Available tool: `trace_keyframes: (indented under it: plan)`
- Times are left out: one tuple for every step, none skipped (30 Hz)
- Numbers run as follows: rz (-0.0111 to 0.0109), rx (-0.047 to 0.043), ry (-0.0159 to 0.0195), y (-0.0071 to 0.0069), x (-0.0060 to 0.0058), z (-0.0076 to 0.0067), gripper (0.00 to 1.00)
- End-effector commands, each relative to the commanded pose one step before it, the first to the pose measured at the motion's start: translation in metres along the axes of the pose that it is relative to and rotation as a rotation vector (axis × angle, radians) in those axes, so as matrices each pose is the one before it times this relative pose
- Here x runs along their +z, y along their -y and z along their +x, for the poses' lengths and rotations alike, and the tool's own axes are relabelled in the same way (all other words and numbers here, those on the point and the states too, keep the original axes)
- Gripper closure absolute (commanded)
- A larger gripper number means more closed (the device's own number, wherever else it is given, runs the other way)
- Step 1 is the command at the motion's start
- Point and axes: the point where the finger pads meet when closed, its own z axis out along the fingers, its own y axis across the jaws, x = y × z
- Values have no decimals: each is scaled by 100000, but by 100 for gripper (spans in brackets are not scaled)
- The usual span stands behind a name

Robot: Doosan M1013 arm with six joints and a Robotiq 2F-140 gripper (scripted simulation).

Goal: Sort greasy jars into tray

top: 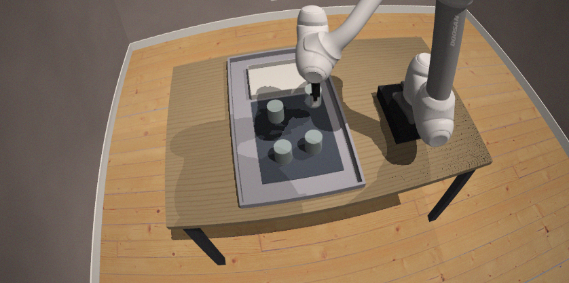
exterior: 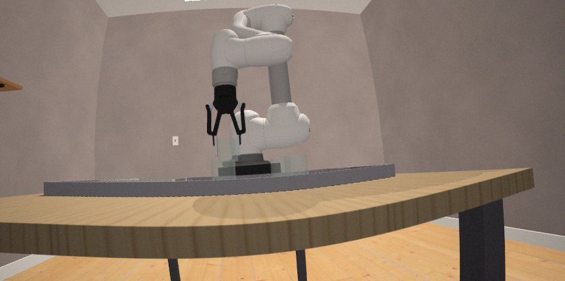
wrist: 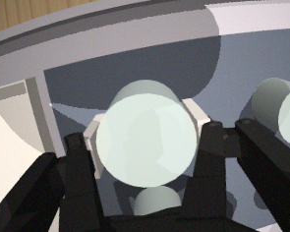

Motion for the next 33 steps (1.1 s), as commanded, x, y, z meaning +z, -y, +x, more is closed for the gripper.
trace_keyframes:
  plan:
    - [41, -1068, 86, -47, -1319, -111, 100]
    - [0, 0, 0, 0, -262, 0, 100]
    - [0, 0, 0, 0, -262, 0, 100]
    - [0, 0, 0, 0, -262, 0, 100]
    - [0, 0, 0, 0, -262, 0, 100]
    - [0, 0, 0, 0, -262, 0, 100]
    - [0, 0, 0, 0, -262, 0, 100]
    - [0, 0, 0, 0, -262, 0, 100]
    - [0, 0, 0, 0, -262, 0, 100]
    - [0, 0, 0, 0, -262, 0, 100]
    - [0, 0, 0, 0, 0, 0, 100]
    - [0, 0, 0, 0, 0, 0, 100]
    - [0, 0, 0, 0, -262, 0, 100]
    - [0, 0, 0, 0, -262, 0, 100]
    - [0, 0, 0, 0, -262, 0, 100]
    - [0, 0, 0, 0, -262, 0, 100]
    - [0, 0, 0, 0, -262, 0, 100]
    - [0, 0, 0, 0, -262, 0, 100]
    - [0, 0, 0, 0, -262, 0, 100]
    - [0, 0, 0, 0, -262, 0, 100]
    - [0, 0, 0, 310, 0, -119, 100]
    - [0, 0, 0, 310, 0, -119, 100]
    - [0, 0, 0, 310, 0, -119, 100]
    - [0, 0, 0, 310, 0, -119, 100]
    - [0, 0, 0, 310, 0, -119, 100]
    - [0, 0, 0, 310, 0, -119, 100]
    - [0, 0, 0, 310, 0, -119, 100]
    - [0, 0, 0, 0, 0, 0, 100]
    - [0, 0, 0, 0, 0, 0, 100]
    - [0, 0, 0, 310, 0, -119, 100]
    - [0, 0, 0, 310, 0, -119, 100]
    - [0, 0, 0, 310, 0, -119, 100]
    - [0, 0, 0, 310, 0, -119, 100]
